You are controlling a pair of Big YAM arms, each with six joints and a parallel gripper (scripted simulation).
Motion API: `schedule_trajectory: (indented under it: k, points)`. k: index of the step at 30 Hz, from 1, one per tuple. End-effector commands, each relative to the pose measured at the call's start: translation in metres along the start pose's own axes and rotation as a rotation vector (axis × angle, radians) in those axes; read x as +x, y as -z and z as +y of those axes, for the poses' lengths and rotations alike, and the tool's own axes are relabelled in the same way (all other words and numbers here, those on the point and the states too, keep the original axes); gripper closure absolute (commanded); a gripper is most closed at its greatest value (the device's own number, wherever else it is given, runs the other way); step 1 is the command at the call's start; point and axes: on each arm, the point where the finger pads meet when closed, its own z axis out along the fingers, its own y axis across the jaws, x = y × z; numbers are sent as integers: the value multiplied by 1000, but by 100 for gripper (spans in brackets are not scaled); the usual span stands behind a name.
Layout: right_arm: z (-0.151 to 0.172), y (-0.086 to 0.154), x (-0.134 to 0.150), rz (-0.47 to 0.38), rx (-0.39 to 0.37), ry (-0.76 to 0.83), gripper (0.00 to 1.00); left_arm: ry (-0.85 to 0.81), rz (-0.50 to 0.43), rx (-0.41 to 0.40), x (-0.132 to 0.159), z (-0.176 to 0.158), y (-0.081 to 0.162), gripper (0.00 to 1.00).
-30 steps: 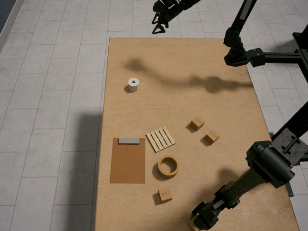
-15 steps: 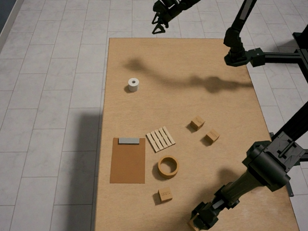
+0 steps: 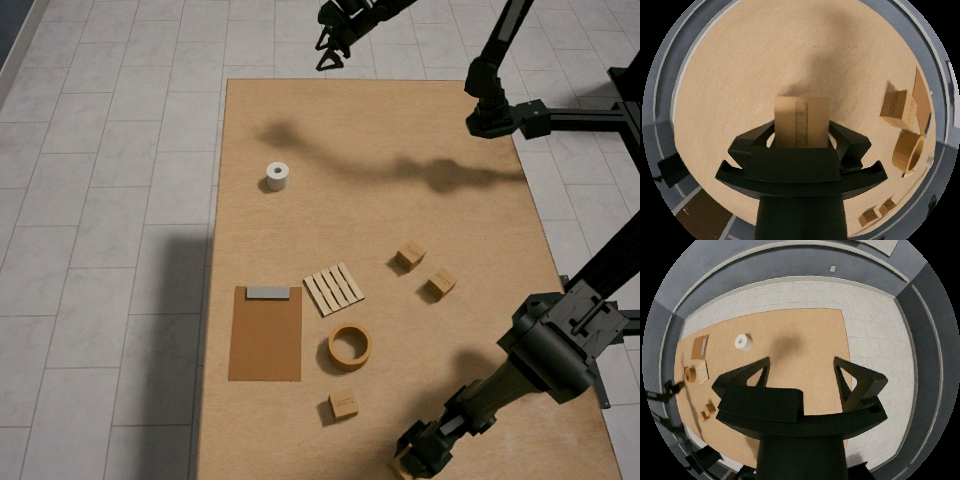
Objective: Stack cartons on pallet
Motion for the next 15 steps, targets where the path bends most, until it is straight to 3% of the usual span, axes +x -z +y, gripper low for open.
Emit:
schedule_trajectory:
  k: [1,11,14,15]
  points:
    - [-5,1,-13,-21,10,12,0,8,-13,5,-3,-4,-4,50]
    - [-5,1,-13,-21,10,12,0,8,-13,4,-4,-3,-4,50]
    - [-5,1,-13,-21,10,12,0,8,-13,4,-4,-3,0,22]
    - [-5,1,-13,-21,10,12,0,11,-12,1,-4,0,3,21]
